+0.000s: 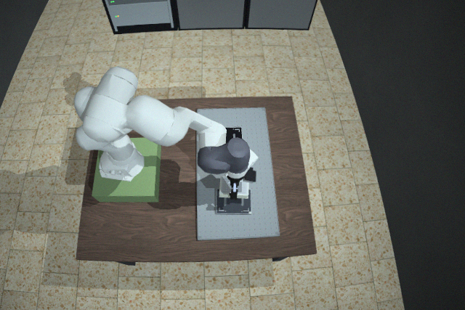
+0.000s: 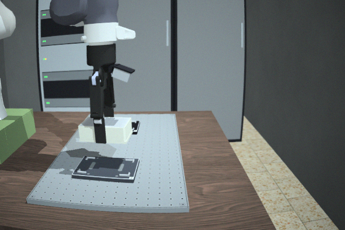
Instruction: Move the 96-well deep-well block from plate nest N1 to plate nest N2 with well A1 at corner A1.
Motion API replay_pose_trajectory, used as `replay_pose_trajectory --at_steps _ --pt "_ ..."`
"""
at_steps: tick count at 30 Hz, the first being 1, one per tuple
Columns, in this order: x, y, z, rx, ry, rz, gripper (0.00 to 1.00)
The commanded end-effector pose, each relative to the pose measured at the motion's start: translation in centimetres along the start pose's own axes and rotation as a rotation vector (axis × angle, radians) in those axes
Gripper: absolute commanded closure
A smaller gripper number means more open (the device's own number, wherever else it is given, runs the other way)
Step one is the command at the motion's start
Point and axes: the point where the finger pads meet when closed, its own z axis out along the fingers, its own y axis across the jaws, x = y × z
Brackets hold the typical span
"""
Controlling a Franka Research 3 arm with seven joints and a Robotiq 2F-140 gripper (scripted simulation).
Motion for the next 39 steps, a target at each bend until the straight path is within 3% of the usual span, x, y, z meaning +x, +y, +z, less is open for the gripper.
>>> replay_pose_trajectory --at_steps 1,10,39 --pt "0.0 1.0 0.0 0.000 -0.005 -0.035 0.40" --pt "0.5 3.9 0.0 0.000 -0.005 -0.035 0.40" --pt "0.3 3.9 0.0 0.000 -0.005 -0.035 0.40"
